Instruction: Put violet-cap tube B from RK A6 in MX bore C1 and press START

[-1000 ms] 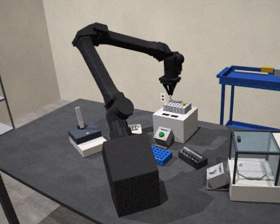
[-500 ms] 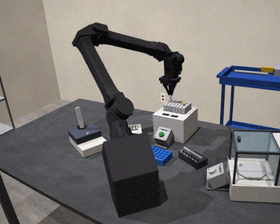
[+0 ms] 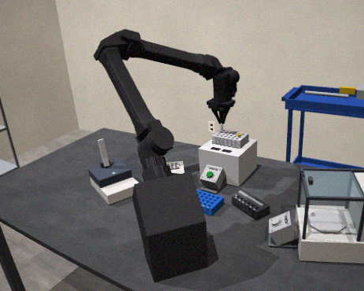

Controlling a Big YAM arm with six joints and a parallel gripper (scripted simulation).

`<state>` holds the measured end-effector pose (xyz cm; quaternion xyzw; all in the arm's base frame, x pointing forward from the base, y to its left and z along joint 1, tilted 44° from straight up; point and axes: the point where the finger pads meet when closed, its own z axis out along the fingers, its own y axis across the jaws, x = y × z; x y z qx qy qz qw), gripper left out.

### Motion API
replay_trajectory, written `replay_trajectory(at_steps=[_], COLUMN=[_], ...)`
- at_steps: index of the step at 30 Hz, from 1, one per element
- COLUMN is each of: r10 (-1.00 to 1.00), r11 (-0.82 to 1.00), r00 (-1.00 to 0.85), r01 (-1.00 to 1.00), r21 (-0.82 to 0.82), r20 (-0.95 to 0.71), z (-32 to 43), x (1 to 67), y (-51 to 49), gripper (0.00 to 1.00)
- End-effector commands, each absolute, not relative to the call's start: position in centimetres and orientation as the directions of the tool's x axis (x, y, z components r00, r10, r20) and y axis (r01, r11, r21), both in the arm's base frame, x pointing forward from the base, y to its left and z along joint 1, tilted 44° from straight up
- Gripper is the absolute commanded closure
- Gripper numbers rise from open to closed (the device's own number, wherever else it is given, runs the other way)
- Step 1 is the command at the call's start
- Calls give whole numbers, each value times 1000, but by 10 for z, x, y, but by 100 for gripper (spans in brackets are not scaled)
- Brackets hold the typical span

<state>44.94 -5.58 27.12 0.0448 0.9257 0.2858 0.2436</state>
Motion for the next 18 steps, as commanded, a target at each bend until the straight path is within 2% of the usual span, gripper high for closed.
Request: replay_trajectory(at_steps=[1,18], r10=[225,225], r11=[836,837], r00=[-870,-869], r01=[-58,-60], r21=[545,544], r20=[-439,-442], z=[272,274], x=[457,458], y=[-66,-66], gripper=[91,91])
